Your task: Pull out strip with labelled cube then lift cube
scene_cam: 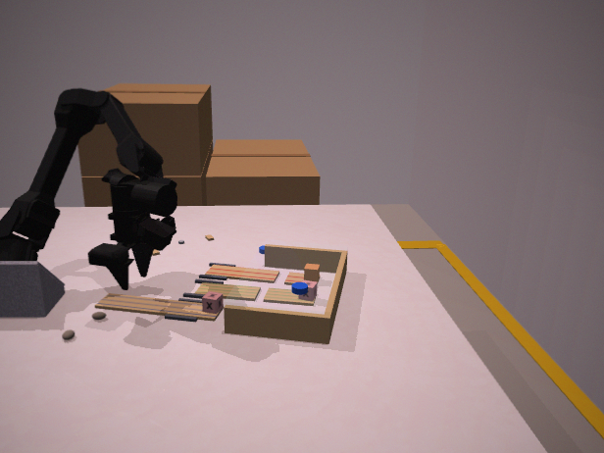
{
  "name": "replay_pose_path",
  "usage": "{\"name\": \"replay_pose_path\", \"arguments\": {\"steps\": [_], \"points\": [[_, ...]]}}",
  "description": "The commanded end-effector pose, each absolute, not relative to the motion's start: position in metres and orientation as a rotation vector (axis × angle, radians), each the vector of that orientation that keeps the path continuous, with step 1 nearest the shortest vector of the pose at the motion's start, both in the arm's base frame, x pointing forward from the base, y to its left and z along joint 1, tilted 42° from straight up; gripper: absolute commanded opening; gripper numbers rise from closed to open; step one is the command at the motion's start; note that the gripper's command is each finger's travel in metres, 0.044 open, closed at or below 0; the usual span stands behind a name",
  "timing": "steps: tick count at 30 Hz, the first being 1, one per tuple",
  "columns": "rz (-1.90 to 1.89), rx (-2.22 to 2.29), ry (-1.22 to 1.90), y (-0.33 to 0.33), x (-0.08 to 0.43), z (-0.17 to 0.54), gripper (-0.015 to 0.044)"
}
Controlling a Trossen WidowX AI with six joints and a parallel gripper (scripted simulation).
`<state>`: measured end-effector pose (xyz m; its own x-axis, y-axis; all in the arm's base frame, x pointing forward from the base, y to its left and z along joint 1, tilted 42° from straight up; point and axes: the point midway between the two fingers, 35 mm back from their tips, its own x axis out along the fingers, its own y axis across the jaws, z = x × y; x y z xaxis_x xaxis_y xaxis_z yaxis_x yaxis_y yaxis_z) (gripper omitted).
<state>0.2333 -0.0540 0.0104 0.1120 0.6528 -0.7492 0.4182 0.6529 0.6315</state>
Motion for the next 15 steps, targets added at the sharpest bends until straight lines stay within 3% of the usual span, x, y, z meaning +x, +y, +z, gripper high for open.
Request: {"name": "replay_pose_path", "arguments": {"steps": [1,3,15], "points": [[0.215,0.942,1.514,-0.059,0.247,0.010,0.0394],[0.216,0.941,1.513,-0.062,0.254,0.010,0.0440],[0.216,0.940,1.510,-0.080,0.297,0.010,0.0440]]}}
